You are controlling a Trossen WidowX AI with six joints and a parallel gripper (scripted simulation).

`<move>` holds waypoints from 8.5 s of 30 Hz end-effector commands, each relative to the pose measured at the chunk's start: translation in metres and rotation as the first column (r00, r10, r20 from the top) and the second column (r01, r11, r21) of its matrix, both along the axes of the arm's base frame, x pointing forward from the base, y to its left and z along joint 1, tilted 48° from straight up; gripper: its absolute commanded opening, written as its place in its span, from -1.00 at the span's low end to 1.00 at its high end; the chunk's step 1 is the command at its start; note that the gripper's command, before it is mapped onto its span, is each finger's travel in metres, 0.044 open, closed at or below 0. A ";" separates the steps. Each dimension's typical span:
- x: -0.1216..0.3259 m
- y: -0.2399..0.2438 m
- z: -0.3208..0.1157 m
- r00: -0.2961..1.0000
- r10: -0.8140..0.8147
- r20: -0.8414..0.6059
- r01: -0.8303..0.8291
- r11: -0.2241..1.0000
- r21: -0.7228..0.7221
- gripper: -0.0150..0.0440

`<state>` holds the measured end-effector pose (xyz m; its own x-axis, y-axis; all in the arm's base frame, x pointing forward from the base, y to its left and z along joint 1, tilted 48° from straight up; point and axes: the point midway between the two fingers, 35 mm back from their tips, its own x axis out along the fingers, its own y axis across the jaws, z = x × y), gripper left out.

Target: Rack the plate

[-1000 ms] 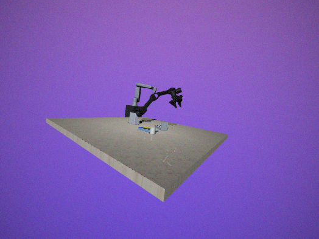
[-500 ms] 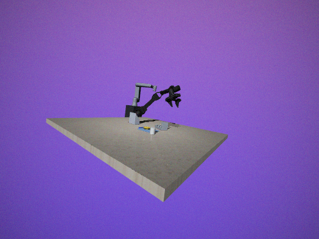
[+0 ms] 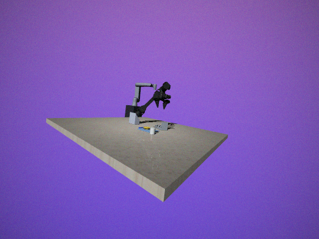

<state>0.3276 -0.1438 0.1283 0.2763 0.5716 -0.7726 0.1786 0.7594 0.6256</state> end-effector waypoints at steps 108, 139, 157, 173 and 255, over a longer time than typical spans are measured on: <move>-0.046 0.012 -0.143 0.967 0.256 0.005 -0.254 0.957 0.139 -0.49; -0.054 0.023 -0.052 0.917 -0.121 -0.379 0.209 0.957 0.200 -0.49; -0.074 0.076 0.001 0.545 -0.414 -0.729 0.660 0.748 0.068 -0.49; -0.104 0.122 0.035 0.050 -0.465 -0.884 0.875 0.447 -0.186 -0.49; -0.105 0.172 -0.049 0.534 -0.777 0.334 0.836 0.428 -0.342 -0.49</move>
<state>0.2212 0.0264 0.0778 0.4894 -0.3101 -0.8150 0.8284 0.4573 0.3235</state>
